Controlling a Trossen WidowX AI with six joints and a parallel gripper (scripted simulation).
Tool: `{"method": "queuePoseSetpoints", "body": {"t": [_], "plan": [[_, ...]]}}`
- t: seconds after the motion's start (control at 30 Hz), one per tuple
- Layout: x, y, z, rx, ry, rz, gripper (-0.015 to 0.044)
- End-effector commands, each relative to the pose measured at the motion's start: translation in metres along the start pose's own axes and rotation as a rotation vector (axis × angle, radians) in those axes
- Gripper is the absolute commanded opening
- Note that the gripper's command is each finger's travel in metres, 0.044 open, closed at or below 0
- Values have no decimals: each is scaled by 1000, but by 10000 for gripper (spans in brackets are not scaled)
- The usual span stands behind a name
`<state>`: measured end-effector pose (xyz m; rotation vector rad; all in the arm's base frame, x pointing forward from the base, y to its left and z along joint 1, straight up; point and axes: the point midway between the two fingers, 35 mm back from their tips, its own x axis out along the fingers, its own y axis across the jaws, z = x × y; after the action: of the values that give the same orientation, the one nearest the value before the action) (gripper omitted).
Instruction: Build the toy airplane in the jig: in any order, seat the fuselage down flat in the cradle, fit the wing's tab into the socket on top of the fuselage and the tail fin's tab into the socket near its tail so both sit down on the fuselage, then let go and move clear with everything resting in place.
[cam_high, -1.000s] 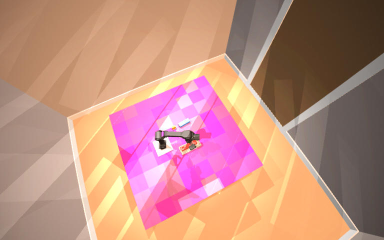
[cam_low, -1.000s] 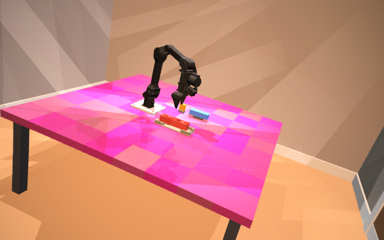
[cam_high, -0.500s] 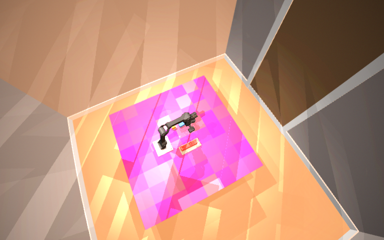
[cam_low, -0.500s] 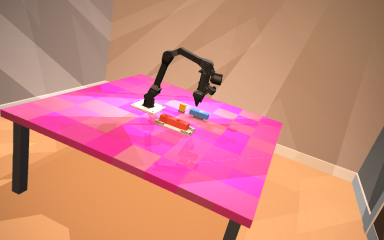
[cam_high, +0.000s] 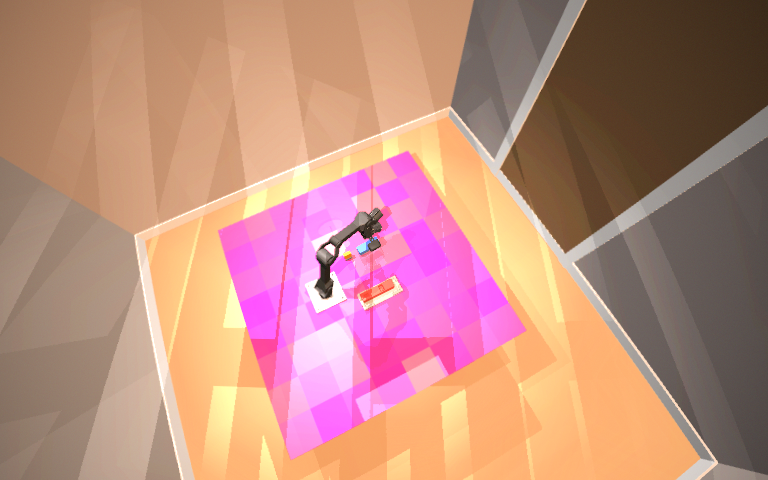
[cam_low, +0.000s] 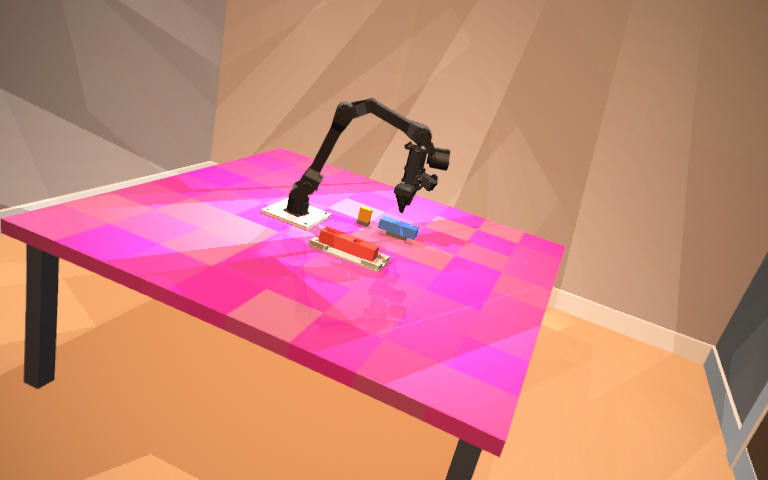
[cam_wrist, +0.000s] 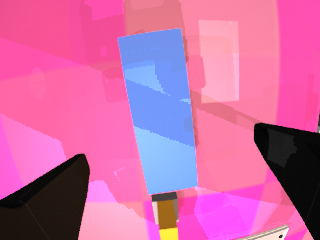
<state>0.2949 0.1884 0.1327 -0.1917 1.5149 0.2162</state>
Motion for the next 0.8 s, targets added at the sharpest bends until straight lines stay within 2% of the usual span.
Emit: {"method": "queuePoseSetpoints", "body": {"t": [0.0,0.77], "plan": [[22,2,-4,4,19,-4,440],[57,2,-4,4,19,-4,440]]}}
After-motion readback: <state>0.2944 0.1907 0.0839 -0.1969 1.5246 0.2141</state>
